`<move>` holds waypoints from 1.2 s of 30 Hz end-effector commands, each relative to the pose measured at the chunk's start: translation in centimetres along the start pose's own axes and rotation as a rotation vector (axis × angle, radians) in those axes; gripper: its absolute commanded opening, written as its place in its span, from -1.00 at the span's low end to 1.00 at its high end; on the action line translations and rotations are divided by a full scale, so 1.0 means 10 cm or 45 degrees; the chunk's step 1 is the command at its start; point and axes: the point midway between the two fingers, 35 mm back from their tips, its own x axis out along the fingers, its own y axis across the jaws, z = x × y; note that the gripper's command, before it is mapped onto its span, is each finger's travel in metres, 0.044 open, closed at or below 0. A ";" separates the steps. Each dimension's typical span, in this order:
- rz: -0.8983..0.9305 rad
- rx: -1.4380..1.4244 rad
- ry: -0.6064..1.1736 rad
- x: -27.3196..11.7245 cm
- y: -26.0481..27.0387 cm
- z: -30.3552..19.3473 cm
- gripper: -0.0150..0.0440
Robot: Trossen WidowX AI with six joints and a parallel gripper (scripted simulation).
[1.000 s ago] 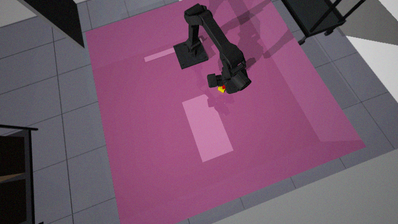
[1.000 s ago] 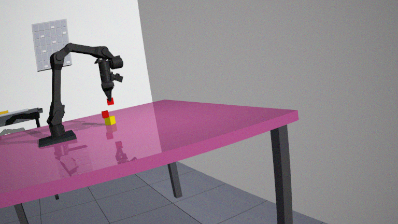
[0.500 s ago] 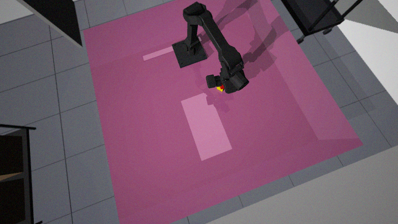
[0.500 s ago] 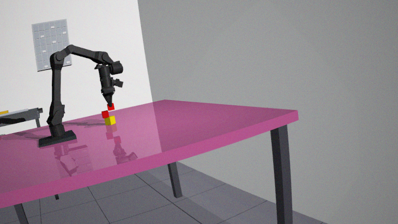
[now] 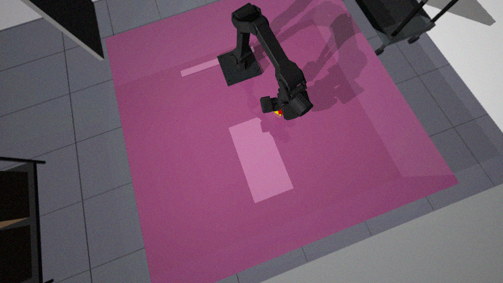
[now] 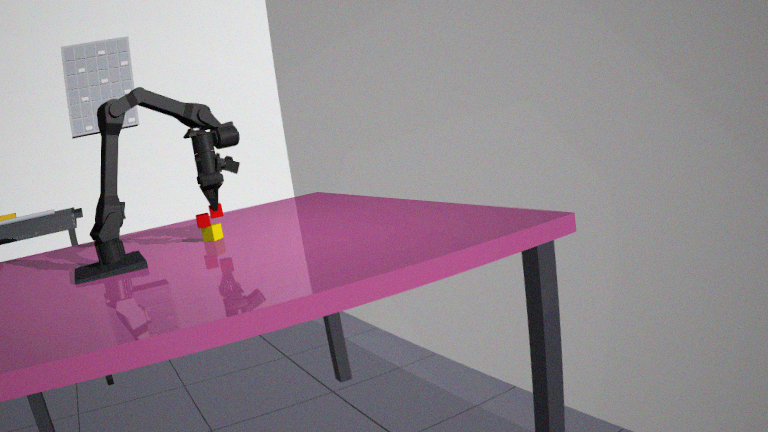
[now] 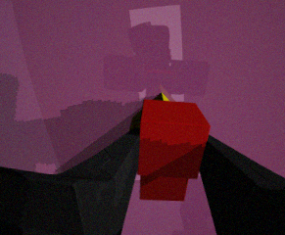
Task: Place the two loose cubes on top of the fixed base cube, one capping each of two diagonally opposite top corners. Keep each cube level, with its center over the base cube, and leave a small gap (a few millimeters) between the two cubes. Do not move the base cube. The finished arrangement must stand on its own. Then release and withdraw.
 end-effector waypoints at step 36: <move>0.017 0.045 0.030 0.16 0.00 -0.01 0.20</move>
